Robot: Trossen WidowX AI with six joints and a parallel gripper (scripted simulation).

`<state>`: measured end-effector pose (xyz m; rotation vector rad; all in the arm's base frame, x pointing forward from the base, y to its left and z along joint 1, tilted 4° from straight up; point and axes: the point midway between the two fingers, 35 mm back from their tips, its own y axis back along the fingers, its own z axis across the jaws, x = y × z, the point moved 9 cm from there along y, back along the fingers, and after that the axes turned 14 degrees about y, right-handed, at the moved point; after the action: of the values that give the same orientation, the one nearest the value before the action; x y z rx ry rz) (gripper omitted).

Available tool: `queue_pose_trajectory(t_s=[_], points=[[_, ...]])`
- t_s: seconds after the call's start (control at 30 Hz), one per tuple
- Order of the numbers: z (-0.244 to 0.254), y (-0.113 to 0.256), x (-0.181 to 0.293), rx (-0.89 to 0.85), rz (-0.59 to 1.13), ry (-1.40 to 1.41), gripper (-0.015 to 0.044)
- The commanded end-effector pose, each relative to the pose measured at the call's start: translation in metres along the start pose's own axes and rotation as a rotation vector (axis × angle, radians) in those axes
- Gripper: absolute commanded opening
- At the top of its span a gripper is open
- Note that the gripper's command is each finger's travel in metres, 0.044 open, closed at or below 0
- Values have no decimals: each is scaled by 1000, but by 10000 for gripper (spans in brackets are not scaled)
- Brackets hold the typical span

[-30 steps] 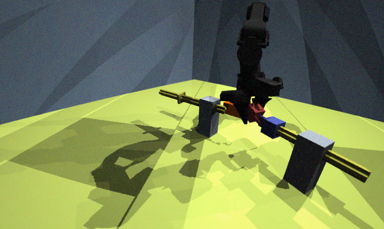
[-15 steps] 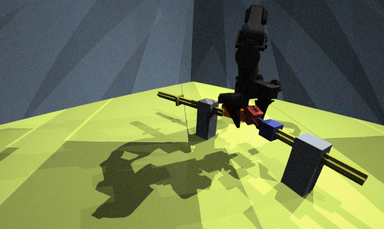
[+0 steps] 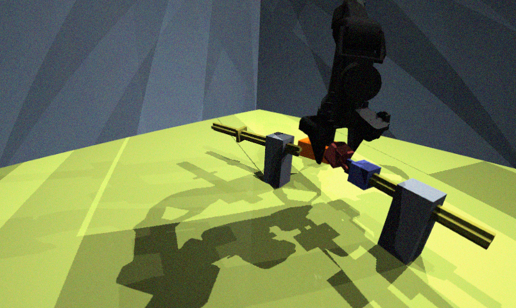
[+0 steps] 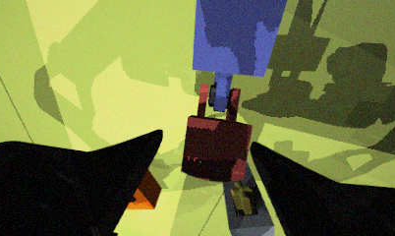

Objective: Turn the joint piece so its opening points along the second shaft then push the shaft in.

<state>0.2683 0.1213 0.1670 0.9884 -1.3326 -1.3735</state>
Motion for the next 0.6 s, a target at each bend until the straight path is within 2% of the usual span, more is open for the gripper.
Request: queue_pose_trajectory(t_s=[0.0, 0.33, 0.57], points=[[-2, 9, -10, -7, 98, 1, 440], [0, 9, -10, -13, 114, 5, 440], [0, 49, -3, 26, 46, -195, 440]])
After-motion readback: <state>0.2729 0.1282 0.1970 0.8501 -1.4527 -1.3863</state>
